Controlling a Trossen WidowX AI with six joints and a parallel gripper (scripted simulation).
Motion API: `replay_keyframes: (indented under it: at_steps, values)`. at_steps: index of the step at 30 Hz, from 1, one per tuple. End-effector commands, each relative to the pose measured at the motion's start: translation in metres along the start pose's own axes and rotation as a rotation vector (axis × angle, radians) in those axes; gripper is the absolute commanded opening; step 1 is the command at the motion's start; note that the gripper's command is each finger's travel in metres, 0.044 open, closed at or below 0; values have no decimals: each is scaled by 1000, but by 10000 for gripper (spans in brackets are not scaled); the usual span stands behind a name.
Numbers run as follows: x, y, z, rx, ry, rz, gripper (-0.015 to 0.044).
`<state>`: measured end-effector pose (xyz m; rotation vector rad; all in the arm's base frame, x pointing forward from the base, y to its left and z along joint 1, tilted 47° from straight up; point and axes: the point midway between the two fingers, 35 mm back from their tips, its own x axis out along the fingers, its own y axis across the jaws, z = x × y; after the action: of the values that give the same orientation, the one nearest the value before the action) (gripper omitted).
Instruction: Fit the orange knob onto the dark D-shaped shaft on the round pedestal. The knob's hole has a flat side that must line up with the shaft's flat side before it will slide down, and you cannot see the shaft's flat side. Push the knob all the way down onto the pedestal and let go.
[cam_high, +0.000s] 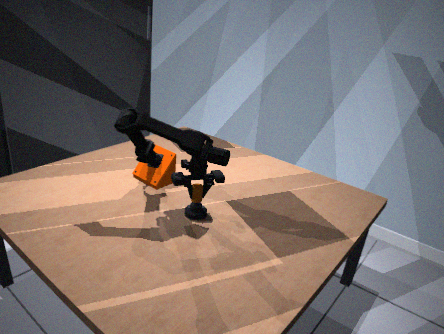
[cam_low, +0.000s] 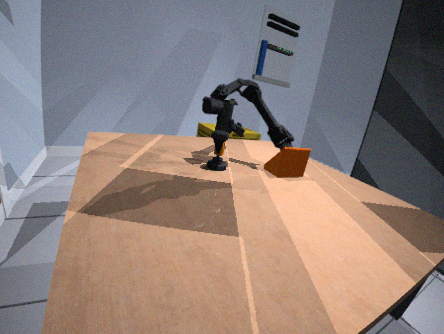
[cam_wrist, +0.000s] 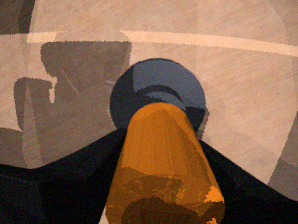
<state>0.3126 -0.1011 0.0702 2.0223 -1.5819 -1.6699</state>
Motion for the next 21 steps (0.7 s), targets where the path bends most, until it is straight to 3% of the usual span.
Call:
replay_keyframes:
  at_steps: [1,10,21]
  values:
    - [-4,-1,1,-2,2,-2,0]
    - [-5,-2,0,-211,2,-2,0]
    - [1,-1,0,-211,2,-2,0]
